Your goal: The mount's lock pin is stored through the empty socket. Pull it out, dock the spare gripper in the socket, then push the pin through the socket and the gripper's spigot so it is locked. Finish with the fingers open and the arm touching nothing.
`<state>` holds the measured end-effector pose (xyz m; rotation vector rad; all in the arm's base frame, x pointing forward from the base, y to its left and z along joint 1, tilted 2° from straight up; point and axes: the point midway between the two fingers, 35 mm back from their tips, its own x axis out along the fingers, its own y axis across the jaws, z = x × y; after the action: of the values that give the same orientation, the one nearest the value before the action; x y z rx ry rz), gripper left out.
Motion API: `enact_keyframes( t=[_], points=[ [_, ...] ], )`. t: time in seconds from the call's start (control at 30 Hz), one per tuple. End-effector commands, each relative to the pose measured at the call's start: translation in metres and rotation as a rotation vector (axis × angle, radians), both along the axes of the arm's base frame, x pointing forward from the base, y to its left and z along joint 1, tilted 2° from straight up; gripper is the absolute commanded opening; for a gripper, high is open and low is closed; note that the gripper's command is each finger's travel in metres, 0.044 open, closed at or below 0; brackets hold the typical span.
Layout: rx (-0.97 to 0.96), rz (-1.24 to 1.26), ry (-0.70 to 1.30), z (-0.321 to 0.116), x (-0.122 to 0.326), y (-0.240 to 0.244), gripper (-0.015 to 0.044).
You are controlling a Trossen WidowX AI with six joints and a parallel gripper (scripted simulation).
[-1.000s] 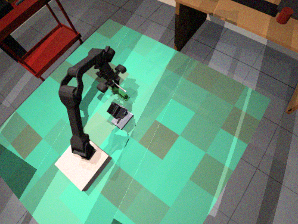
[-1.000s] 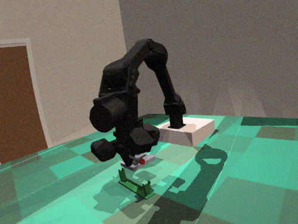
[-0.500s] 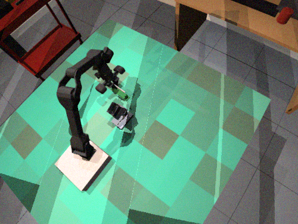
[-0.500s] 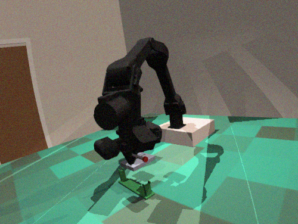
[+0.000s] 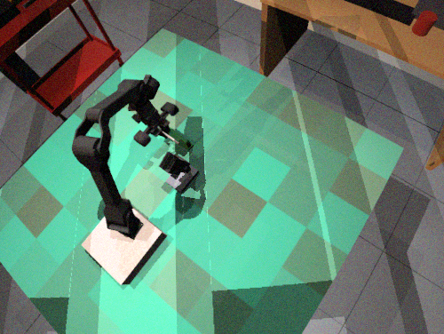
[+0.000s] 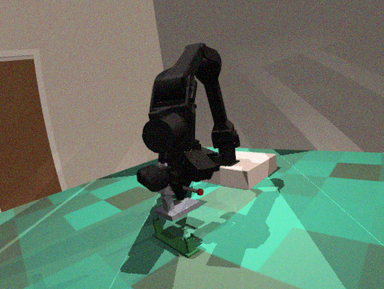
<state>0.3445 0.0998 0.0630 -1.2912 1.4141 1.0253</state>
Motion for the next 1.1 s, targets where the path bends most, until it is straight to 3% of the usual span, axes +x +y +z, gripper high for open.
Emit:
enact_keyframes(
  t=[0.0,0.57,1.07],
  points=[
    [0.003,-0.001,0.003,0.002,-0.013,0.000,0.0000],
    [0.003,0.012,0.006,0.005,-0.055,-0.002,0.0000],
    [0.006,0.016,0.004,-0.047,-0.055,0.001,0.0000]
  ],
)
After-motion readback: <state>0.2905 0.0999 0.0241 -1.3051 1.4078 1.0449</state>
